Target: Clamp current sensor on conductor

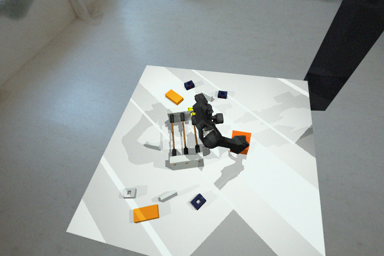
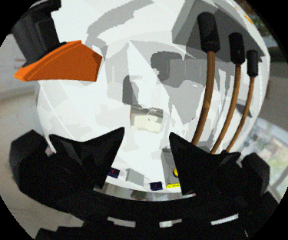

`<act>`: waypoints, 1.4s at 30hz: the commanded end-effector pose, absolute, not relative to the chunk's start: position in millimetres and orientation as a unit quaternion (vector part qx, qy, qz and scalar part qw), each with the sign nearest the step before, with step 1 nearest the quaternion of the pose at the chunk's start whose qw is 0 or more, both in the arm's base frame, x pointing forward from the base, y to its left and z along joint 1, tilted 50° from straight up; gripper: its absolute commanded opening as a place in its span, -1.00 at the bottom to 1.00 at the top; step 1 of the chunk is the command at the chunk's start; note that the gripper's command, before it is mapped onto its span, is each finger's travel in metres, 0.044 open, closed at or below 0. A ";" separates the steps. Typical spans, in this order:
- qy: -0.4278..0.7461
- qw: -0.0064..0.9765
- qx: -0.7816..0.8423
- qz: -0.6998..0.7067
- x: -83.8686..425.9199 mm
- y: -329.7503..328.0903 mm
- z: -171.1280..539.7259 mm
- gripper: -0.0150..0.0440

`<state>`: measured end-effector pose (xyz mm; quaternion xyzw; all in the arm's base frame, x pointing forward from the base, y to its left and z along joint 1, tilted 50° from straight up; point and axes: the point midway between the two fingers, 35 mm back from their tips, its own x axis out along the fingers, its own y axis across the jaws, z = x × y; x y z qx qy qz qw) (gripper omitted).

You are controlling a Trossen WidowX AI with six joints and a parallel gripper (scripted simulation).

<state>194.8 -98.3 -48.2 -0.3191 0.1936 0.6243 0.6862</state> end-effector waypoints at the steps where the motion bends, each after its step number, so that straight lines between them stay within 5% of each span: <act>1: 0.194 0.688 -0.313 0.625 194.8 -91.5 -53.6 0.59; 19: 0.193 0.688 -0.312 0.626 197.3 -72.2 -69.3 0.59; 37: 0.192 0.686 -0.319 0.625 198.2 -75.6 -66.9 0.19; 42: 0.193 0.686 -0.318 0.625 198.7 -86.8 -59.8 -0.26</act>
